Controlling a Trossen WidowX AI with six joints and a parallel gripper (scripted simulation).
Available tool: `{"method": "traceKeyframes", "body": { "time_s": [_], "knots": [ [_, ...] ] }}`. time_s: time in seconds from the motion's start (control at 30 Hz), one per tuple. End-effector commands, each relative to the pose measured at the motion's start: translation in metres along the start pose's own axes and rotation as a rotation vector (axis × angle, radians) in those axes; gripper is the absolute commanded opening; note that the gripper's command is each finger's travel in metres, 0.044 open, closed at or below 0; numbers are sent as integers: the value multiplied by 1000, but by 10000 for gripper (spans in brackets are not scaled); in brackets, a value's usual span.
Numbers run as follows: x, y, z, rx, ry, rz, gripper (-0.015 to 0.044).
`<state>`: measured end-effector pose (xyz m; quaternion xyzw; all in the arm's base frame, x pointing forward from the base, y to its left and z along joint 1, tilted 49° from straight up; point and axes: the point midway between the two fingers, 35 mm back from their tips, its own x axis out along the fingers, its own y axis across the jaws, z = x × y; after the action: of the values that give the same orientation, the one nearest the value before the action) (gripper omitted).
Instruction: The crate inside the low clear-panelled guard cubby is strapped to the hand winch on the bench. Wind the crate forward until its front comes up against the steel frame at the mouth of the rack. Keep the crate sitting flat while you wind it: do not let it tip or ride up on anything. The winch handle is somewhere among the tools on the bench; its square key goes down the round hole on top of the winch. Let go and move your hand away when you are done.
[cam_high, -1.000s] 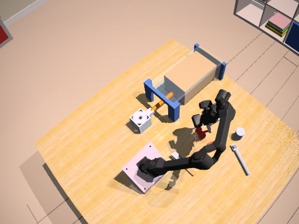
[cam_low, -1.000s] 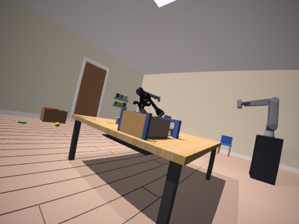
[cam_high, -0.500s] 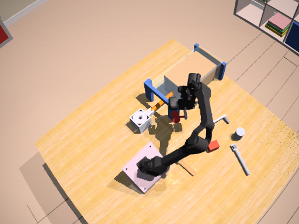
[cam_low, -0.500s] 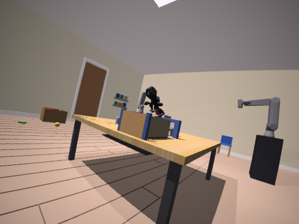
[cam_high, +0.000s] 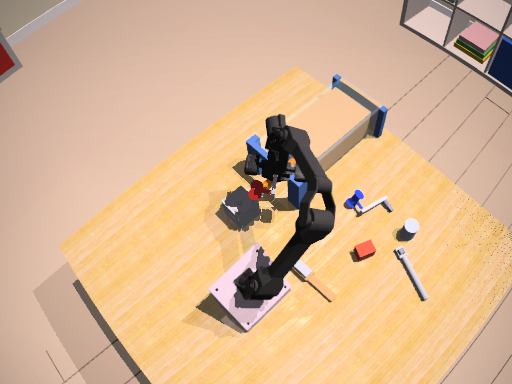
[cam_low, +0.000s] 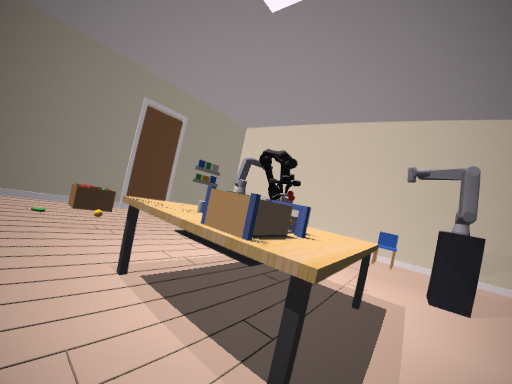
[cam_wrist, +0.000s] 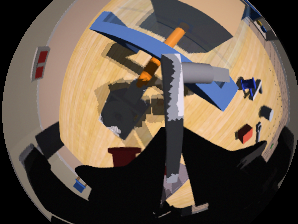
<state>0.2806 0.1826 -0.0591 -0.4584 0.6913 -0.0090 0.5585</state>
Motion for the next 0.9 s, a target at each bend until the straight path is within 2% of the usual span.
{"method": "traceKeyframes", "body": {
  "time_s": [0.0,0.4,0.6,0.87],
  "knots": [
    [8,34,-5,56,17,-20,0],
    [40,117,-34,249,45,-116,0],
    [42,120,-36,256,46,-118,0],
    [40,118,-35,239,34,-28,0]
  ]
}}
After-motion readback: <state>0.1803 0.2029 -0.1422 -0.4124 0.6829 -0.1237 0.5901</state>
